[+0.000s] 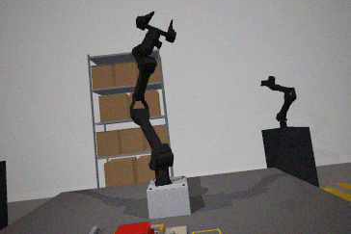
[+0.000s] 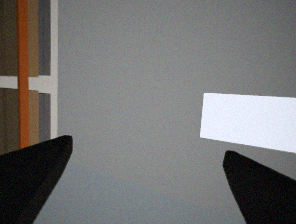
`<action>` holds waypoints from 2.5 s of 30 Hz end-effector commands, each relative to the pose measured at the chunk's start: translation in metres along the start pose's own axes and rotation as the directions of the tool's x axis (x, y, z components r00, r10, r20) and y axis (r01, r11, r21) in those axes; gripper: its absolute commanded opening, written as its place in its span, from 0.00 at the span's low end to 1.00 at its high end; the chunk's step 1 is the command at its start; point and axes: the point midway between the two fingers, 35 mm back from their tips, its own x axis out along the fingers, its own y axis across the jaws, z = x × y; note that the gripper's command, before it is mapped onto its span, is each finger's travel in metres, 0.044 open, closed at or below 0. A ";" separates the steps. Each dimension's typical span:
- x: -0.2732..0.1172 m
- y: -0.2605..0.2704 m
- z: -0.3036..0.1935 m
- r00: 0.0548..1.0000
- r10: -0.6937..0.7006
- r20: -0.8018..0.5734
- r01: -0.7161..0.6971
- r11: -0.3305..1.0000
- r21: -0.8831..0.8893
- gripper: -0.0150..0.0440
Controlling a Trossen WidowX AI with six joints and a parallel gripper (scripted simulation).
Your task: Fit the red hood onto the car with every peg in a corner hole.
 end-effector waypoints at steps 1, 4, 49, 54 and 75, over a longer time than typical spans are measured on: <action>-0.003 0.007 -0.022 0.998 -0.013 -0.059 0.015 0.999 0.034 1.00; -0.005 0.015 -0.040 0.994 0.000 -0.112 0.009 0.997 0.074 1.00; -0.292 0.139 -0.355 0.076 0.266 -0.961 0.745 0.626 0.232 1.00; -0.320 0.142 -0.361 -0.011 0.272 -0.962 0.796 0.585 0.156 1.00; -0.558 0.165 -0.325 -0.699 0.355 -0.621 0.712 0.258 -0.653 1.00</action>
